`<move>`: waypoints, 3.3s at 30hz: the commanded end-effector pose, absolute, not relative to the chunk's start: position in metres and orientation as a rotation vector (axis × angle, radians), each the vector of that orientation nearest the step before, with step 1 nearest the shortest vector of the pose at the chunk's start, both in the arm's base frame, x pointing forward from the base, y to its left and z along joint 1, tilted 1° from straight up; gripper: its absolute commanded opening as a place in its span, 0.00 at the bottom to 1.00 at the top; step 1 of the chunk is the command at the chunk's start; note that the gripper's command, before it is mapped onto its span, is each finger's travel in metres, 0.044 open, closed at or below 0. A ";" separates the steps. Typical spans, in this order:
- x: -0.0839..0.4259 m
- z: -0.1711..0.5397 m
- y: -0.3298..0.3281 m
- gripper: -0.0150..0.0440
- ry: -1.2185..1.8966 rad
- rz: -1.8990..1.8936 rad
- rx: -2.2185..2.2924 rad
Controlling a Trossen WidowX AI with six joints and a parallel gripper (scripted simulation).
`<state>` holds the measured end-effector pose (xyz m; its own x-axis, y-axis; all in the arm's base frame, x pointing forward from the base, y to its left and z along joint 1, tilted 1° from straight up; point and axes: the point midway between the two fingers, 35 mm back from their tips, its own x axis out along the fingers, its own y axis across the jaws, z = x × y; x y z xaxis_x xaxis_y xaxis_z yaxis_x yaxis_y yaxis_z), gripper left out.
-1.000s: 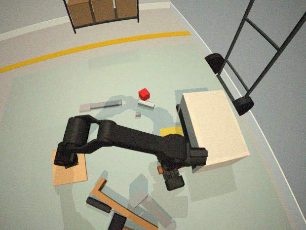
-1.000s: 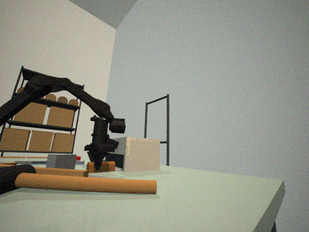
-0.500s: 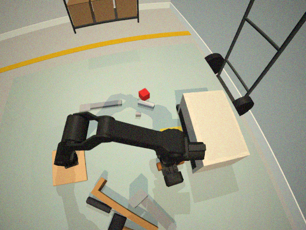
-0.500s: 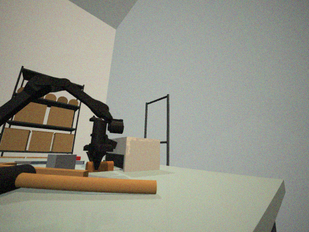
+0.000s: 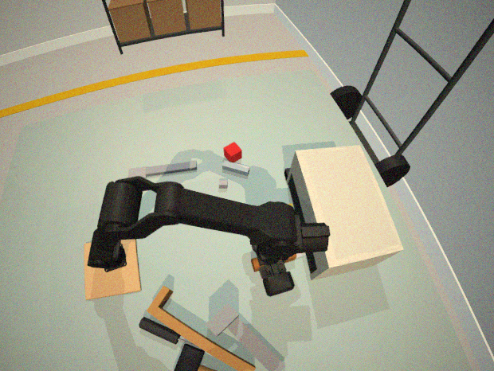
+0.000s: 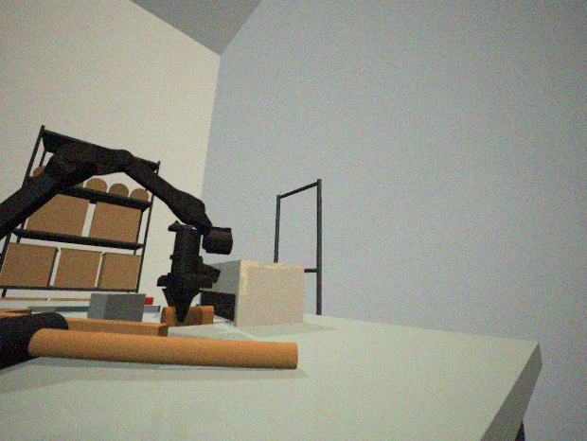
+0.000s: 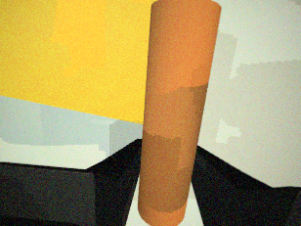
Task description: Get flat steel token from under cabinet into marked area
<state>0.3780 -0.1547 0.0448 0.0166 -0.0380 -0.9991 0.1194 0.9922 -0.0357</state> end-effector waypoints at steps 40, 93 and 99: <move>0.351 0.043 -0.149 0.25 1.547 -0.113 0.070; 0.296 0.041 -0.145 0.25 1.551 -0.113 0.070; 0.289 0.041 -0.144 0.25 1.551 -0.113 0.070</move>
<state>0.2935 -0.1444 0.0420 0.0160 -0.0296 -0.9994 0.1211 0.9923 -0.0274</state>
